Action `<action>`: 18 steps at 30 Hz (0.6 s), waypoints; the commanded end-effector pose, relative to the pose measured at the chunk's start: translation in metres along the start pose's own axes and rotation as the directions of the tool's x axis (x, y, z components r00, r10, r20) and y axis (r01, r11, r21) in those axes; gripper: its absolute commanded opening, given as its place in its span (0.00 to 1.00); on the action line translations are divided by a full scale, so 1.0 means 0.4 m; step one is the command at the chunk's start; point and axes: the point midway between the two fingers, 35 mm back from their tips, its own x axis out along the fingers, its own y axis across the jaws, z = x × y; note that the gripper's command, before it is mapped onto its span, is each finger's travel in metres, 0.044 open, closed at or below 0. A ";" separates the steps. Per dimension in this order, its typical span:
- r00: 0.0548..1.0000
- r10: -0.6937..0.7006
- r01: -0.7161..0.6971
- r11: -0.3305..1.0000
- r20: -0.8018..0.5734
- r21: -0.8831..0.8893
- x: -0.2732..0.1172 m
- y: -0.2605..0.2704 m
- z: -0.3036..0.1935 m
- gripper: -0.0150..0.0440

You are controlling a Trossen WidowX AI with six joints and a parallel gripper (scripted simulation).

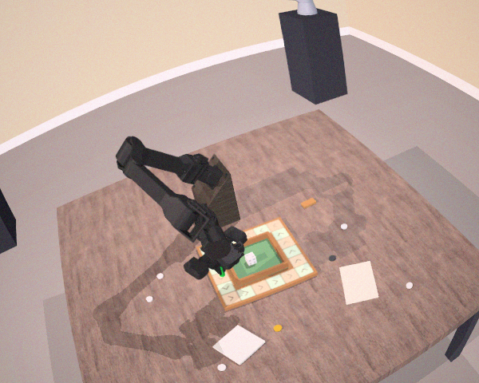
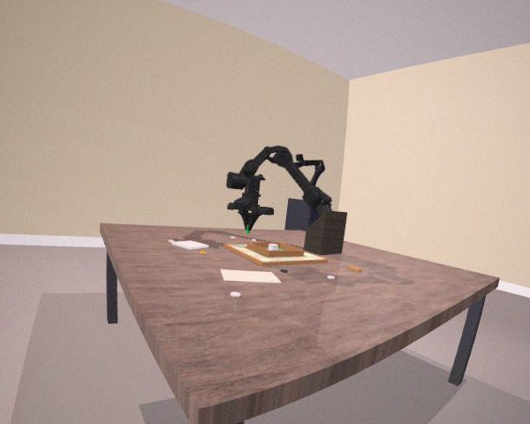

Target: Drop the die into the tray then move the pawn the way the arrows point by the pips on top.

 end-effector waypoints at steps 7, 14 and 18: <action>1.000 -0.009 0.009 1.000 0.002 -0.001 0.076 -0.012 0.011 0.25; 1.000 -0.010 0.010 1.000 0.001 -0.001 0.094 -0.012 0.009 0.25; 1.000 -0.010 0.010 1.000 0.001 -0.001 0.096 -0.012 0.009 0.25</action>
